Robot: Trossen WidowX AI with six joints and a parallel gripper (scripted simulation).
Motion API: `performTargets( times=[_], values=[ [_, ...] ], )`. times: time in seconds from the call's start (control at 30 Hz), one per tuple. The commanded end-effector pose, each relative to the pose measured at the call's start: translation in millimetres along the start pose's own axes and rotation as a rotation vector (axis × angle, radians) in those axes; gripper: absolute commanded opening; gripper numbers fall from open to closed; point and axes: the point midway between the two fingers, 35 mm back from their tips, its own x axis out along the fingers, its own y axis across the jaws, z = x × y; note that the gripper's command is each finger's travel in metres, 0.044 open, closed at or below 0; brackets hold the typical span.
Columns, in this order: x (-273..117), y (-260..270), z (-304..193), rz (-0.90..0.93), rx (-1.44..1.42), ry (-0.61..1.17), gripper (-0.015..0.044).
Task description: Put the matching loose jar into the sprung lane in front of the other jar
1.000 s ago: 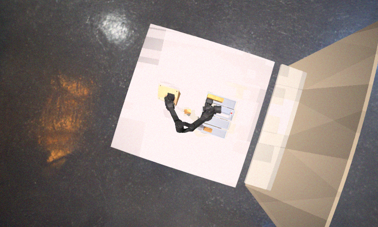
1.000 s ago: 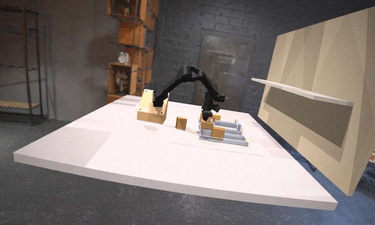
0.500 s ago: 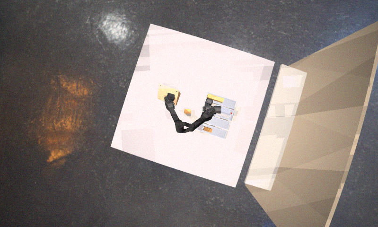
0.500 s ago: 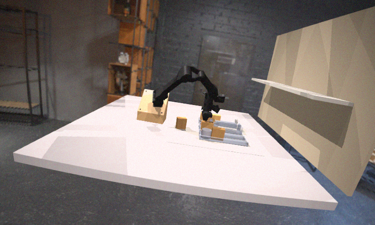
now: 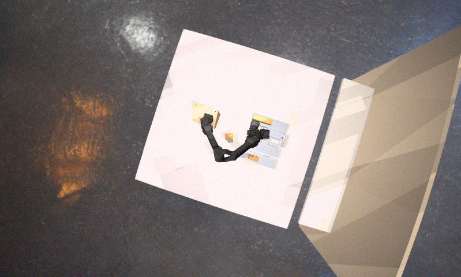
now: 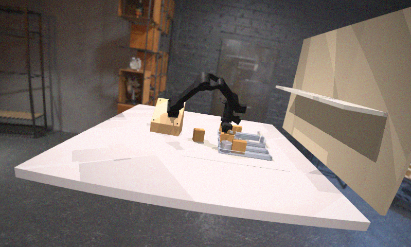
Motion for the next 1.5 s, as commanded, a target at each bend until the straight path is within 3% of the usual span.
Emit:
performTargets(
  times=[0.0,1.47],
  values=[
    [0.7,-1.9,1.3,-0.008,0.006,-0.007,0.0000],
    [0.8,-1.5,-6.3,-0.008,0.006,-0.006,0.0000]
  ],
)
